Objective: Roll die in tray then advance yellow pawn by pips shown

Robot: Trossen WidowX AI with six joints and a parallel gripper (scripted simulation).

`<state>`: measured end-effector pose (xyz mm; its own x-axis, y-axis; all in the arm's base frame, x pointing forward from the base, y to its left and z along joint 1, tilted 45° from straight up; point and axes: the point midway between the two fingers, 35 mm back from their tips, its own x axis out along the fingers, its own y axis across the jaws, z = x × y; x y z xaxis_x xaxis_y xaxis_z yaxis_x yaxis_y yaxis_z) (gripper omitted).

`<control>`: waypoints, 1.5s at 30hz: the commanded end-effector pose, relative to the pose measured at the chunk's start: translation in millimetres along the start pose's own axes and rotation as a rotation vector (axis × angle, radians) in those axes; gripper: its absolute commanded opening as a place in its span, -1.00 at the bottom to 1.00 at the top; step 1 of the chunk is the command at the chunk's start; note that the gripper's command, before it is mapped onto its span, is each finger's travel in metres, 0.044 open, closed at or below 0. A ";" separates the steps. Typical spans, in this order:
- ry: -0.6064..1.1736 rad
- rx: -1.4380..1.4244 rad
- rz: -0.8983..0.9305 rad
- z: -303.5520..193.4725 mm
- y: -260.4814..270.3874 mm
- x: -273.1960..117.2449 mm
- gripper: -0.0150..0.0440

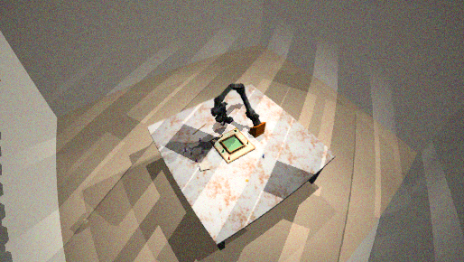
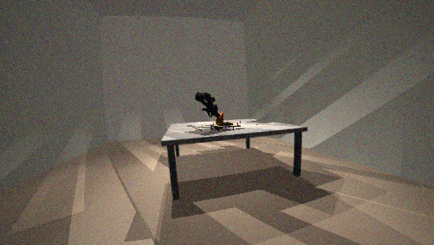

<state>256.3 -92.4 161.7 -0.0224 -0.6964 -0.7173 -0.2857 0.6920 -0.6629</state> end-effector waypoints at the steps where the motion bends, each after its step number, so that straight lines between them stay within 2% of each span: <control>1: -0.003 -0.162 0.008 14.0 19.0 3.9 -0.49; 31: 0.017 -1.183 -0.003 62.5 145.9 31.2 -0.49; 40: 0.015 -1.205 0.002 62.5 148.8 32.3 -0.49; 45: -0.063 -1.203 0.135 57.9 151.0 38.6 -0.49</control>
<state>270.8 -1.2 24.1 -0.0562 -0.6620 -0.7474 -0.9953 0.0960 -0.0102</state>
